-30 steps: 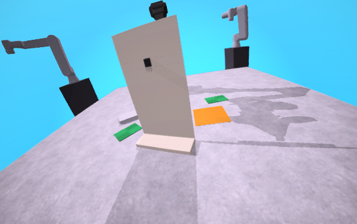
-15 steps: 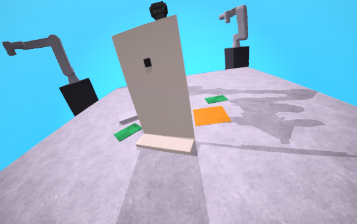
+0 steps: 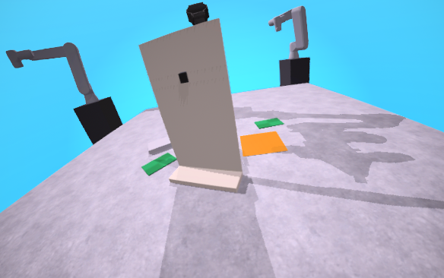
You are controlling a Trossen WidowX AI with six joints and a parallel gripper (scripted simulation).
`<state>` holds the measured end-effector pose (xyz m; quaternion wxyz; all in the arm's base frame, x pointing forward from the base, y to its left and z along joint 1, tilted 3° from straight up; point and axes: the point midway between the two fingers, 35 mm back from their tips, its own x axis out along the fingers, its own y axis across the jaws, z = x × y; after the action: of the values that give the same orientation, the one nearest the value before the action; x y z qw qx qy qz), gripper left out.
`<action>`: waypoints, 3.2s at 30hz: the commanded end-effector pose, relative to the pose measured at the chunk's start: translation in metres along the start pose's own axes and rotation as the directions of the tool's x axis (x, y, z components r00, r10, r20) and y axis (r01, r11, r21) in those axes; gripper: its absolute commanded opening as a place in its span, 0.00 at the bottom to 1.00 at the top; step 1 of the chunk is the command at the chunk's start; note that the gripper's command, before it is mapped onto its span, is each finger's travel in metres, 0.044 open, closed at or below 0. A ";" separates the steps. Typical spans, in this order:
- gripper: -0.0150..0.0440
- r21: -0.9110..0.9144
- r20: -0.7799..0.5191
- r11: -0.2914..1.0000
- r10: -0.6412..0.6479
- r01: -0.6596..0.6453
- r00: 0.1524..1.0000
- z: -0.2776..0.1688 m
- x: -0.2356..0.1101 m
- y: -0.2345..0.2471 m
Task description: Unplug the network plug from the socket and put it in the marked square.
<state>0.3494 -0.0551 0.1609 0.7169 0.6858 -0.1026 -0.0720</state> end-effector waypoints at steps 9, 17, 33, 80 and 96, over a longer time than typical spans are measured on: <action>0.25 0.002 0.001 1.000 -0.001 0.001 1.000 -0.002 -0.009 0.000; 0.25 0.002 0.001 1.000 -0.001 0.001 1.000 -0.004 -0.014 -0.001; 0.25 0.002 0.001 1.000 -0.002 0.002 1.000 -0.007 -0.024 -0.001; 0.25 0.003 0.001 1.000 -0.002 0.002 1.000 -0.011 -0.045 0.060; 0.25 -0.073 -0.111 0.969 -0.244 0.237 0.963 -0.045 -0.026 0.018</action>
<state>0.3293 -0.0109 0.1838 0.7271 0.6770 0.0002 -0.1138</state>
